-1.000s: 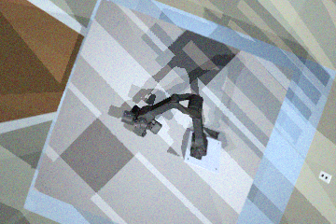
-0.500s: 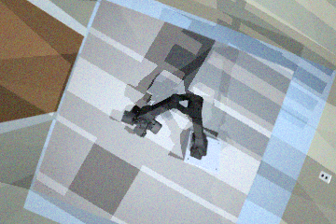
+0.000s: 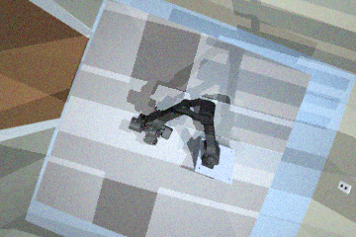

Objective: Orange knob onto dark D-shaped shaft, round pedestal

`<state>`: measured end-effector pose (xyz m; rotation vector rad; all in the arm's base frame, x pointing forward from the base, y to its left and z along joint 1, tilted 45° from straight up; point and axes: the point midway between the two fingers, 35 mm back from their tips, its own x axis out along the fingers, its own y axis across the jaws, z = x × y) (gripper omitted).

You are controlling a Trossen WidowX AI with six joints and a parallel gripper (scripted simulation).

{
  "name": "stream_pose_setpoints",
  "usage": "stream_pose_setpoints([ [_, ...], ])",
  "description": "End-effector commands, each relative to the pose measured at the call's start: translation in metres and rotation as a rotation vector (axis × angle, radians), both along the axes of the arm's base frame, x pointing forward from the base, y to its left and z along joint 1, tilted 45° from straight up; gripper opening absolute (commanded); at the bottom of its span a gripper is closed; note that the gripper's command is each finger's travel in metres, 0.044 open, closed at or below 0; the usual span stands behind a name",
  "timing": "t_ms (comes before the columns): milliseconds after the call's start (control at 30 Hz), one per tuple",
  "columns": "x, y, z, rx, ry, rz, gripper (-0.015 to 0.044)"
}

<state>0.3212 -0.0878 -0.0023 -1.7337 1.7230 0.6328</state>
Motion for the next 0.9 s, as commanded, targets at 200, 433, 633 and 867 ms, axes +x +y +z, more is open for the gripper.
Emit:
stream_pose_setpoints([
  [200, 0.0002, -0.001, -0.0013, 0.0, 0.007, 0.009, 0.0],
  [433, 0.0002, -0.0013, -0.0016, 0.0, 0.007, 0.009, 0.0],
  [633, -0.0001, 0.0005, -0.0001, 0.0, 0.007, 0.009, 0.0],
  [867, 0.0006, 0.0017, 0.0018, -0.004, 0.068, 0.07, 0.0],
])
